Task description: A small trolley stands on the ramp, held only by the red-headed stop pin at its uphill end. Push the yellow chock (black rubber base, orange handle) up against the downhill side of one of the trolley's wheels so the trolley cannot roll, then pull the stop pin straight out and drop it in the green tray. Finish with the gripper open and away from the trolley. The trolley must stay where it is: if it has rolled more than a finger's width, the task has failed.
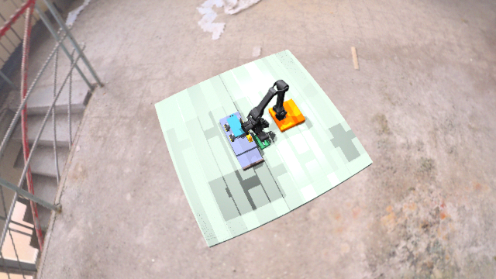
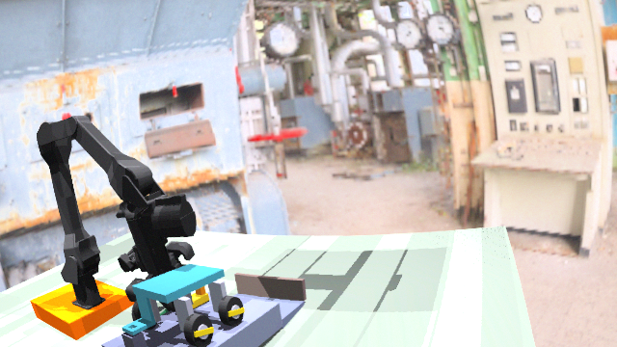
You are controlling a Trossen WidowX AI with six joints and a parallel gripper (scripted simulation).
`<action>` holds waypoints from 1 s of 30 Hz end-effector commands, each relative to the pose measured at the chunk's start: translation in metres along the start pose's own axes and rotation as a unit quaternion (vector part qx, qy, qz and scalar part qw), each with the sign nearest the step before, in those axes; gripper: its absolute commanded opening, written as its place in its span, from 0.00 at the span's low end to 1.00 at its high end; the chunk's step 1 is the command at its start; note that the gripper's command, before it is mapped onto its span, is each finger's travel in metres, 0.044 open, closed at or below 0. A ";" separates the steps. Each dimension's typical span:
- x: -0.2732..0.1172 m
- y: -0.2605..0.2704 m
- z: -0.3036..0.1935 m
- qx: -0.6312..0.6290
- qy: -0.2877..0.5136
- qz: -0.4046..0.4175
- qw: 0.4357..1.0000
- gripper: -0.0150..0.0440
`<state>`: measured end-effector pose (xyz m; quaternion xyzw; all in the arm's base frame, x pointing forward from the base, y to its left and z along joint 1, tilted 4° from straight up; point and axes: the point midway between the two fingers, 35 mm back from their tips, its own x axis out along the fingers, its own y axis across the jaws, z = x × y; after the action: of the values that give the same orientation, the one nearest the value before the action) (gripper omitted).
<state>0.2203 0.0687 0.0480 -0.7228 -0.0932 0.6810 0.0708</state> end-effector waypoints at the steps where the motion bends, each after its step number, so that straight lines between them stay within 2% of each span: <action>1: 0.003 0.001 0.001 -0.002 -0.004 -0.002 1.000 0.58; 27: 0.009 0.004 0.003 -0.002 -0.004 -0.002 1.000 0.58; 30: 0.008 0.004 0.003 0.000 -0.003 0.000 1.000 0.71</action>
<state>0.2179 0.0663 0.0390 -0.7211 -0.0933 0.6829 0.0703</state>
